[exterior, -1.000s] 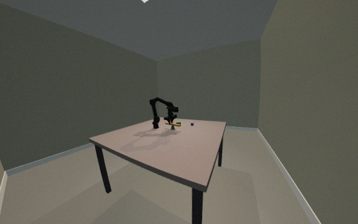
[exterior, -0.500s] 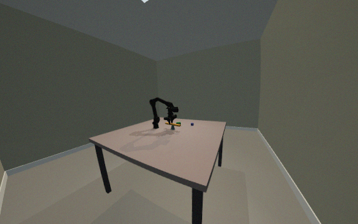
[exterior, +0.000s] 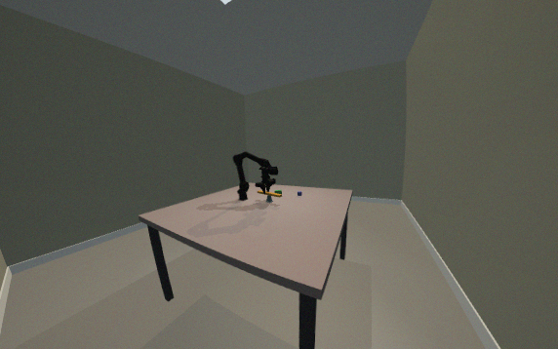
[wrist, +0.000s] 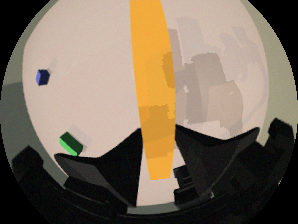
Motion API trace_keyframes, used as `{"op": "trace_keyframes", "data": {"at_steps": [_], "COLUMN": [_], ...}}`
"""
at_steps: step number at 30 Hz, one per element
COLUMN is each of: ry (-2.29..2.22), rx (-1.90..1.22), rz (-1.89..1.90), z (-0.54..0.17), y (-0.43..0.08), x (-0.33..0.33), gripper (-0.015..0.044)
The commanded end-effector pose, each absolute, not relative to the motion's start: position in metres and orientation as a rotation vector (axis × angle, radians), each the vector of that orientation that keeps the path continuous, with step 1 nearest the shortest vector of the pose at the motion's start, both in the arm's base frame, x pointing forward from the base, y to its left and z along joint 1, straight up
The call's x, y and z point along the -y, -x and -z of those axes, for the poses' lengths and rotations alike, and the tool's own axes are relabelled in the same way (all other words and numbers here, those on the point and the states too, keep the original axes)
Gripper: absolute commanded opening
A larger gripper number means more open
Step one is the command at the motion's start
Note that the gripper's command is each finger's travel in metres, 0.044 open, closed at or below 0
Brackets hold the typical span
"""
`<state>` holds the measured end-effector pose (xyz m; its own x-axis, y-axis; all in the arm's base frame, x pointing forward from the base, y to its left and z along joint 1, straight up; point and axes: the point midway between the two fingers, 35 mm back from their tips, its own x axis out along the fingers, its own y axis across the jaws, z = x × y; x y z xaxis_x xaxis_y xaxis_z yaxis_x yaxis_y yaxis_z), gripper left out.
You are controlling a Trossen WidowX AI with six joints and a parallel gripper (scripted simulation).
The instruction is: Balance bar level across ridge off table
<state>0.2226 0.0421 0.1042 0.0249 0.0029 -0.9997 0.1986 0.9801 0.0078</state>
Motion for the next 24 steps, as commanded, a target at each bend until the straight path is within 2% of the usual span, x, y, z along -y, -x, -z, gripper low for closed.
{"op": "trace_keyframes", "data": {"at_steps": [1, 24], "ry": [-0.161, -0.161], "rx": [-1.541, -1.541], "rz": [0.152, 0.152], "z": [-0.1042, -0.1042], "y": [-0.2225, -0.2225], "x": [-0.0422, -0.0422], "gripper": [0.0170, 0.0185]}}
